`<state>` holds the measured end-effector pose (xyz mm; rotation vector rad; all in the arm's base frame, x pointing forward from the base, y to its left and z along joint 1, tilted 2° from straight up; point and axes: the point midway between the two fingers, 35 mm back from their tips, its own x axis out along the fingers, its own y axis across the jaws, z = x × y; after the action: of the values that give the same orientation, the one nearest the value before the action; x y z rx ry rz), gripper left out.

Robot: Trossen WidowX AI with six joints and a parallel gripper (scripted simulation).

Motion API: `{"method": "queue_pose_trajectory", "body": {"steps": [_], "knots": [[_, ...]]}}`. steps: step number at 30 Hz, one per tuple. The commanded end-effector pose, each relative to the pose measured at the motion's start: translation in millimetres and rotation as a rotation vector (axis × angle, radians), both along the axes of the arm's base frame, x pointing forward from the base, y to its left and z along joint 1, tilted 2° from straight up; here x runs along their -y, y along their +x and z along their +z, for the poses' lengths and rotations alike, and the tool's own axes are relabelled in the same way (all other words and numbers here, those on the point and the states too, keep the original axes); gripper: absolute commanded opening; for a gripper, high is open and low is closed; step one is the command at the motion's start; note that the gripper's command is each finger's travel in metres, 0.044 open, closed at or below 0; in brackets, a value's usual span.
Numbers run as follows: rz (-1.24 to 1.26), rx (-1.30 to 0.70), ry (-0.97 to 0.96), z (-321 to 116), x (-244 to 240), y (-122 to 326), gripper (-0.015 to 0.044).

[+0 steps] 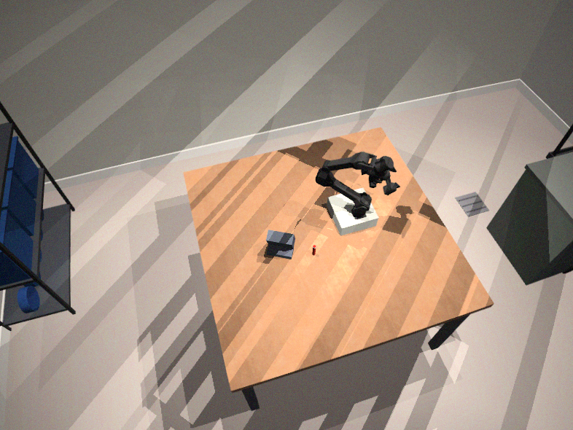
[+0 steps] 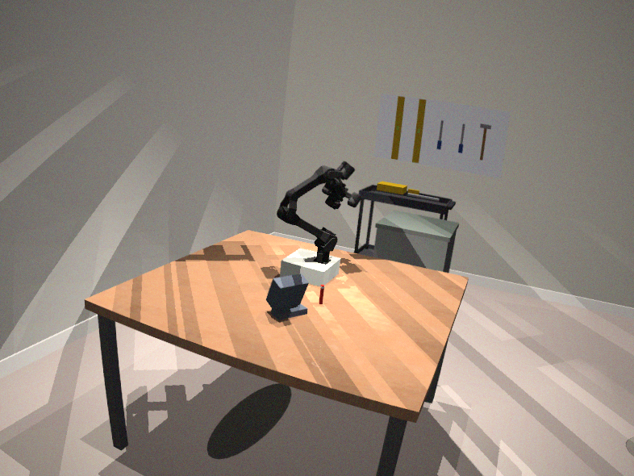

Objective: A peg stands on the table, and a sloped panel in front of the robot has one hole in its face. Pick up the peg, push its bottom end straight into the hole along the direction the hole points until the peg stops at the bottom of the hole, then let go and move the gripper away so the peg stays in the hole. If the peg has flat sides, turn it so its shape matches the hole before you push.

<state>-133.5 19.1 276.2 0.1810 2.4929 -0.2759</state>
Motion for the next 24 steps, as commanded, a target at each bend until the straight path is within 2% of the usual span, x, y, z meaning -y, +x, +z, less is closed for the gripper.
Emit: {"method": "queue_pose_trajectory", "body": {"steps": [1,2,24], "knots": [[0.0,0.001,0.002,0,0,0,0.0426],[-0.002,0.004,0.009,0,-2,-1,0.044],[-0.044,0.175,0.276,-10,-67,-4,0.044]]}}
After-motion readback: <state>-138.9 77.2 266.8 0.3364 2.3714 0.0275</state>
